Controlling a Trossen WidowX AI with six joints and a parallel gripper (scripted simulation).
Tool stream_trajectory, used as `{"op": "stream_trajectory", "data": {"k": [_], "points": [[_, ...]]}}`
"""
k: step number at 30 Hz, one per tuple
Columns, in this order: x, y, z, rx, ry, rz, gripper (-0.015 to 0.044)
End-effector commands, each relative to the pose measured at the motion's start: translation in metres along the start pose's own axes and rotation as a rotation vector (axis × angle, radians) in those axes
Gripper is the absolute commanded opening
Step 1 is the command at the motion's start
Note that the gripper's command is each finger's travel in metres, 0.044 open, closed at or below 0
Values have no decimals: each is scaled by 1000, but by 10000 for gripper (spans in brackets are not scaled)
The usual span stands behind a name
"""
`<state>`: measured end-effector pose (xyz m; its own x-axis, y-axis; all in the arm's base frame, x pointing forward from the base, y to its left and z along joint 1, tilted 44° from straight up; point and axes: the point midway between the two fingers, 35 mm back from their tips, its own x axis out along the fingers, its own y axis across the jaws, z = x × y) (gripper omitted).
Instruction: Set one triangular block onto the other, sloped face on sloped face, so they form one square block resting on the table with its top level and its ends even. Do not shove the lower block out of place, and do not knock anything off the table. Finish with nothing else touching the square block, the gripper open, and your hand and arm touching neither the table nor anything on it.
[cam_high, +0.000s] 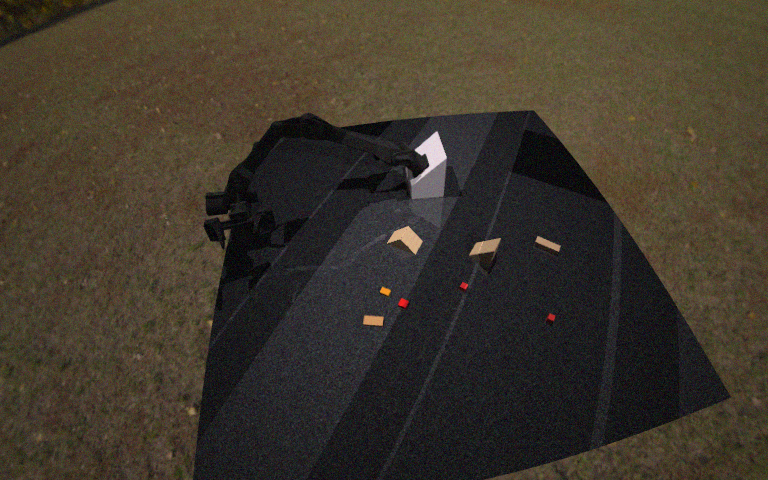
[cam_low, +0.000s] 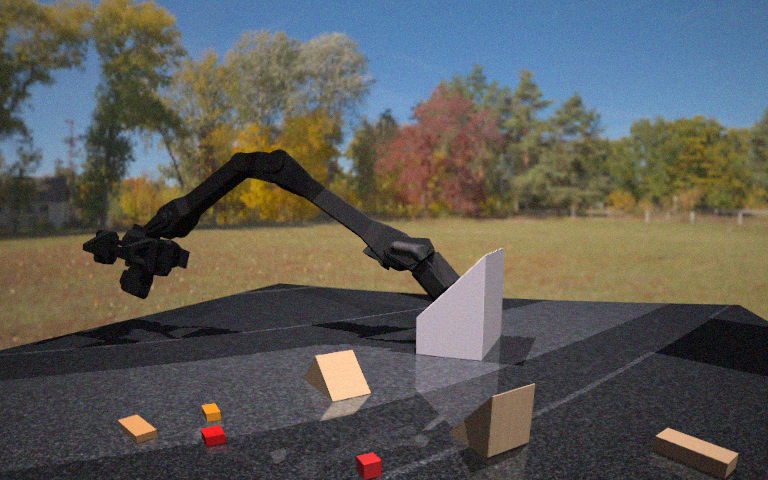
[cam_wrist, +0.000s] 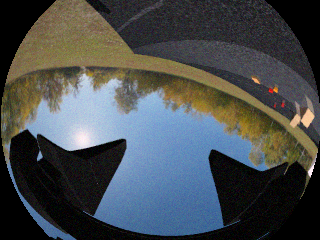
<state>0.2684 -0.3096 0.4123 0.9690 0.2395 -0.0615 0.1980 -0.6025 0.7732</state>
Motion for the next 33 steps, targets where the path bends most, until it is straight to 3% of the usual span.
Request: {"op": "stream_trajectory", "data": {"k": [1, 10, 19, 26, 33], "points": [[2, -1, 1, 0, -3, -3, 426], [102, -91, 52, -55, -157, -278, 440], [170, -234, 63, -264, -218, -773, 440], [172, -352, 51, -572, -147, -1305, 440], [130, -438, 30, -1027, 122, -1940, 440]]}}
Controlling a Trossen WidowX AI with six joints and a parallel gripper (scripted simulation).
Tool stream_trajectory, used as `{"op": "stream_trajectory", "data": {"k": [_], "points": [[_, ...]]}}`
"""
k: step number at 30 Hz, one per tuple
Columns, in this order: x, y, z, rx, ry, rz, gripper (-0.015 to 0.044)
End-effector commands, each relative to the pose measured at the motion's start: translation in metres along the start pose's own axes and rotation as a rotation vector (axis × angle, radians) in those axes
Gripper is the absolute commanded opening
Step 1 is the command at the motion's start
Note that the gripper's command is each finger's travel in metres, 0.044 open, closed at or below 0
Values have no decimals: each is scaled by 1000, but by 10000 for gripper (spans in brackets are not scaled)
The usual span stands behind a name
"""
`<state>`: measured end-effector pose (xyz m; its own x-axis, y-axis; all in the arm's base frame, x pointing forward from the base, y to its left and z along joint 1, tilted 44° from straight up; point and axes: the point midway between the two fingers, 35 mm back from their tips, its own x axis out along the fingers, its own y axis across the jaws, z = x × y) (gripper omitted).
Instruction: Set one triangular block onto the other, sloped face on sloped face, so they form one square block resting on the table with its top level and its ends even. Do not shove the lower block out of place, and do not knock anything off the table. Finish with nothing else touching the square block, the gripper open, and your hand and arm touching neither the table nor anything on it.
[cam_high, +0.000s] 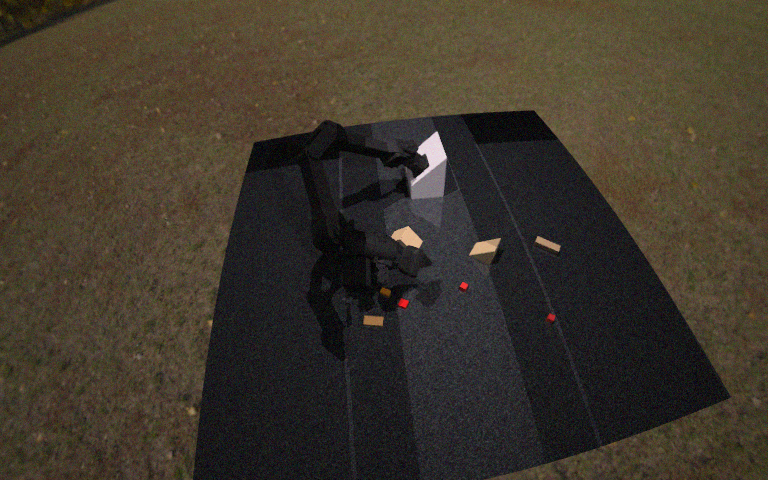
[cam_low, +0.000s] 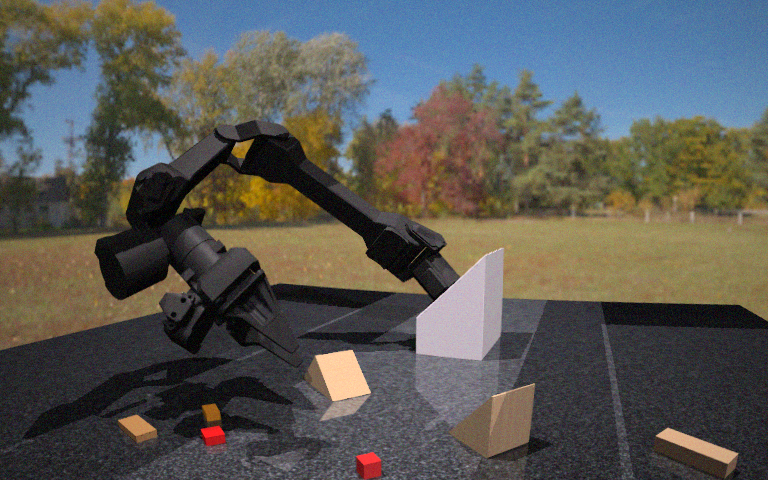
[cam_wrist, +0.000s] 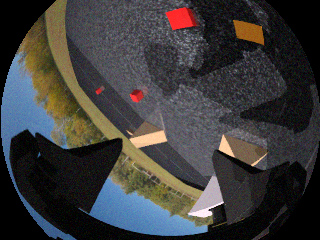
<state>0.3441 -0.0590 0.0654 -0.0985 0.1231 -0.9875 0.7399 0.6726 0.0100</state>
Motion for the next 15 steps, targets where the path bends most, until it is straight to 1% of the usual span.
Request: {"op": "stream_trajectory", "data": {"k": [1, 5, 10, 11, 12, 15], "points": [[30, -13, -44, -390, 47, -368, 440], [37, -27, -76, -826, 106, -750, 440], [26, -29, -98, -1357, 206, -1236, 440], [24, -28, -100, -1409, 218, -1287, 440], [23, -27, -101, -1426, 222, -1304, 440], [23, -27, -101, -1426, 222, -1304, 440]]}}
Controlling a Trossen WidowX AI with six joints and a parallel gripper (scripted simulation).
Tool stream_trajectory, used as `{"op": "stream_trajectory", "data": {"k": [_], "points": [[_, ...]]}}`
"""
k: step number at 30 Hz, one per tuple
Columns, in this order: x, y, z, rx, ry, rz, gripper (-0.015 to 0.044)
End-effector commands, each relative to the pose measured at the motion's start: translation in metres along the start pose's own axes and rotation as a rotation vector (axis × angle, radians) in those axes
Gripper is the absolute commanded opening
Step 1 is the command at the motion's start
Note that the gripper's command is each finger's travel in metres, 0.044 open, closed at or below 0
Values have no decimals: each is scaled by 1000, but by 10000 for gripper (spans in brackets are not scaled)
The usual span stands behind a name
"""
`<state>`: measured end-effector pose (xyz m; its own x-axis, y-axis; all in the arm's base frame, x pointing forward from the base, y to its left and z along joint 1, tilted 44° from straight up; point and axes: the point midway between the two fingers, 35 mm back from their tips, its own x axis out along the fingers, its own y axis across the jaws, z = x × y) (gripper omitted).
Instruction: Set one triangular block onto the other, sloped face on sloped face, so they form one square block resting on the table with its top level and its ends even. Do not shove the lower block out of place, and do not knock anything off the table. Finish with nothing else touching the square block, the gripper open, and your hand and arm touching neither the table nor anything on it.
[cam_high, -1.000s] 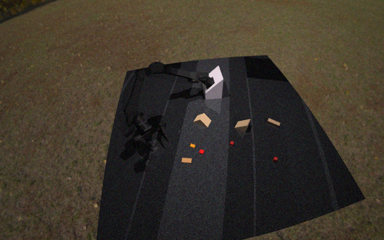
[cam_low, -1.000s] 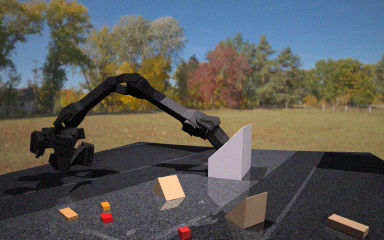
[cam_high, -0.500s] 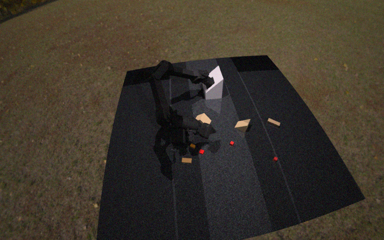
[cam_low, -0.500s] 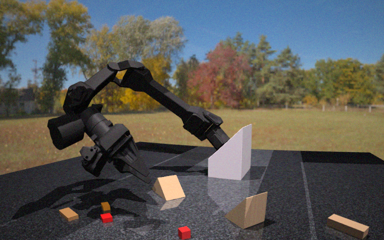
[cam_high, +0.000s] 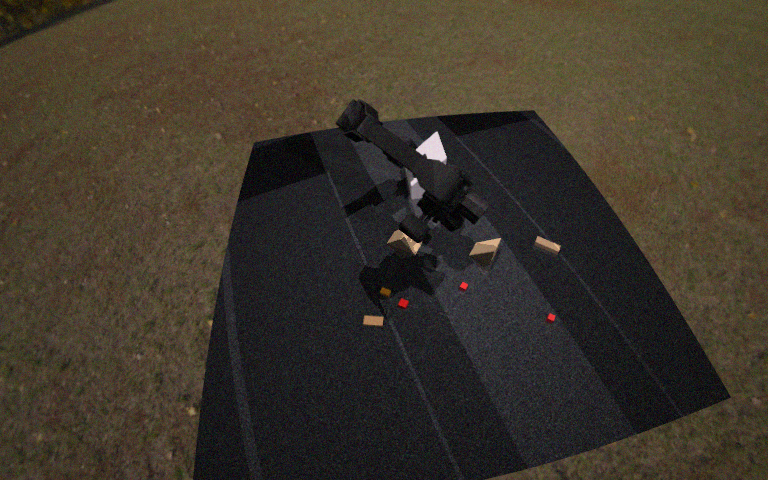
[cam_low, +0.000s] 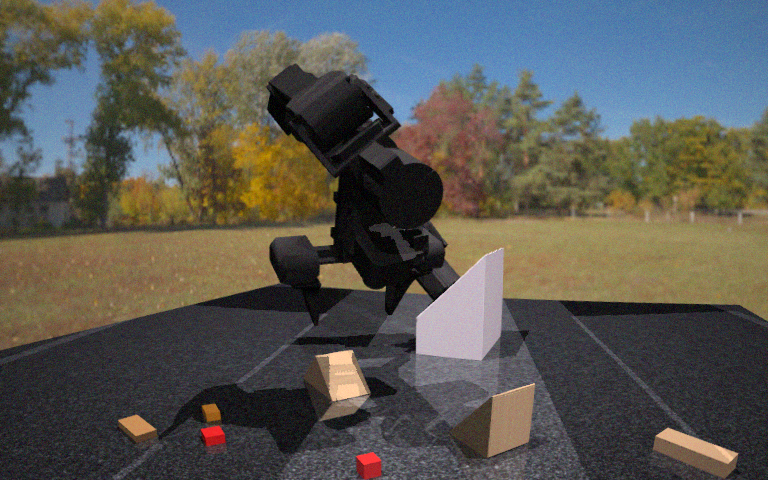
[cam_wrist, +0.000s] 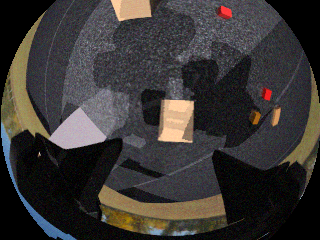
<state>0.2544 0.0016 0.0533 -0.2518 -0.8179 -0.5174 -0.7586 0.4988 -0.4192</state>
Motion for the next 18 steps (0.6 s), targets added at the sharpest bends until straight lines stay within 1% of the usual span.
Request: {"op": "stream_trajectory", "data": {"k": [1, 8, 10, 18], "points": [[0, -3, -4, -97, 33, -80, 440], [0, -3, -4, -97, 33, -80, 440], [5, -4, -4, -98, 31, -79, 440], [67, -11, -3, -100, 26, -79, 440]]}}
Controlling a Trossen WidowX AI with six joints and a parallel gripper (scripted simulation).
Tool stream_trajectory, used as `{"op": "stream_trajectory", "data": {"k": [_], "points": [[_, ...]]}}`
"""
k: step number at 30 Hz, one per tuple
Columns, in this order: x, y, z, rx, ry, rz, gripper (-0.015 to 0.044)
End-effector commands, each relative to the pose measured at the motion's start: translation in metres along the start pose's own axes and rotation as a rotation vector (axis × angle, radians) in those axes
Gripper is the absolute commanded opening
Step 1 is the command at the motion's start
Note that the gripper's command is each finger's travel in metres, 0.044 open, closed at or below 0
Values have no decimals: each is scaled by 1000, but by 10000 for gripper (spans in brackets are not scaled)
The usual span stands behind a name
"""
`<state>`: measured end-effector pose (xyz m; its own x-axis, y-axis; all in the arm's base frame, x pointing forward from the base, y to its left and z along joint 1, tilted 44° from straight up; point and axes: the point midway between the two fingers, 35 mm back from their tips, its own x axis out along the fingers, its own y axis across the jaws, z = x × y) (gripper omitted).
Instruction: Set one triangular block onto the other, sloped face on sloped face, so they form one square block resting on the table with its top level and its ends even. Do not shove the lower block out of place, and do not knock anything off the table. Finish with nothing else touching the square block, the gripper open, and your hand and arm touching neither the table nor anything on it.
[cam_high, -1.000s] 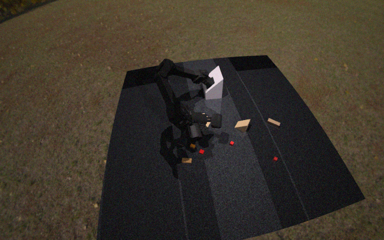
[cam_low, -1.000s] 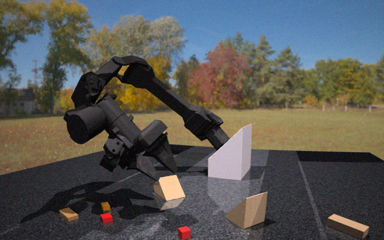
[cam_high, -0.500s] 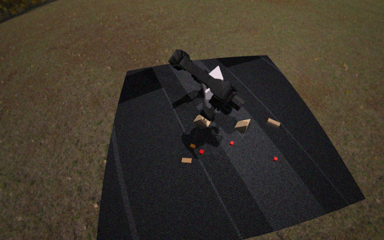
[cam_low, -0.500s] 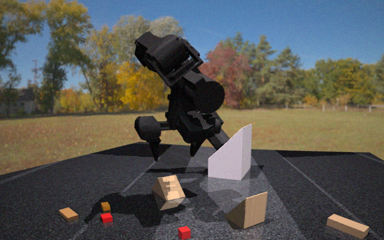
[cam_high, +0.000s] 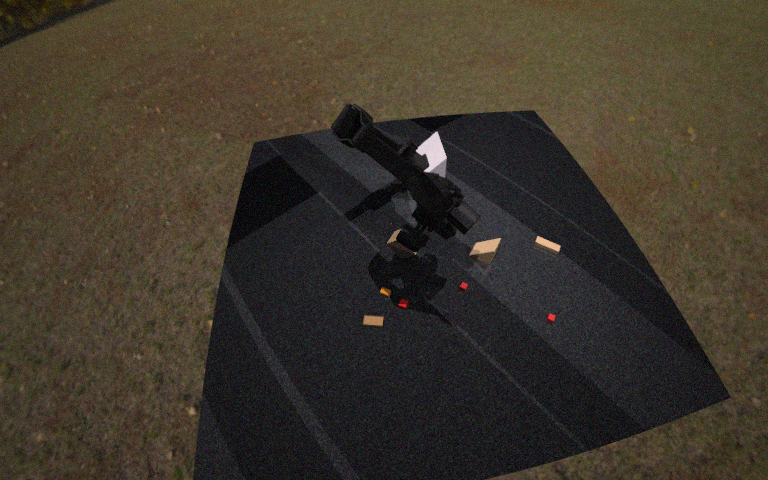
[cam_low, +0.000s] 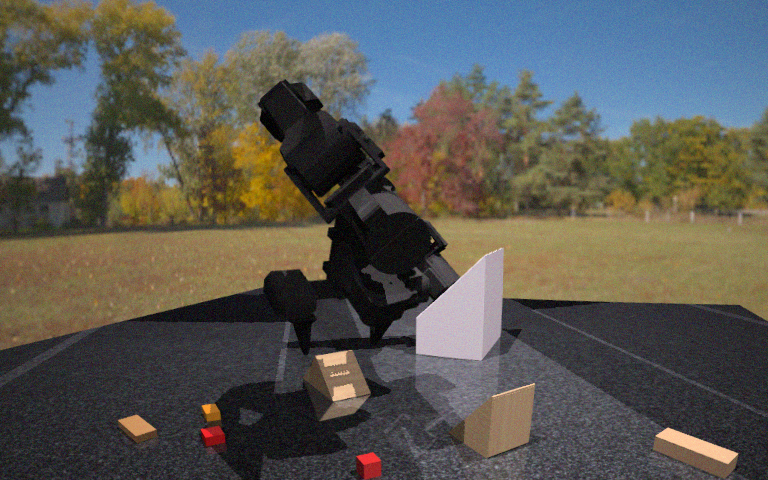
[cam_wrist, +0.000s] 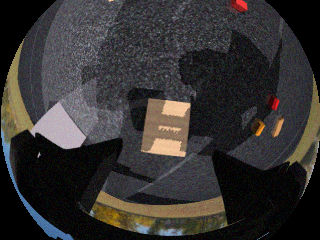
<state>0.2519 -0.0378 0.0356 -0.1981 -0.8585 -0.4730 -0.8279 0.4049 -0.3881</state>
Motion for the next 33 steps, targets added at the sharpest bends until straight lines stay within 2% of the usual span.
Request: {"op": "stream_trajectory", "data": {"k": [1, 5, 17, 25, 32, 33], "points": [[32, 2, -3, -8, 11, 0, 440], [57, 5, -7, -6, 21, -3, 440], [58, 4, -7, -6, 22, -3, 440], [57, 4, -7, 0, 19, -1, 230], [57, 4, -7, 0, 19, -1, 183], [57, 4, -7, 0, 19, -1, 157]]}}
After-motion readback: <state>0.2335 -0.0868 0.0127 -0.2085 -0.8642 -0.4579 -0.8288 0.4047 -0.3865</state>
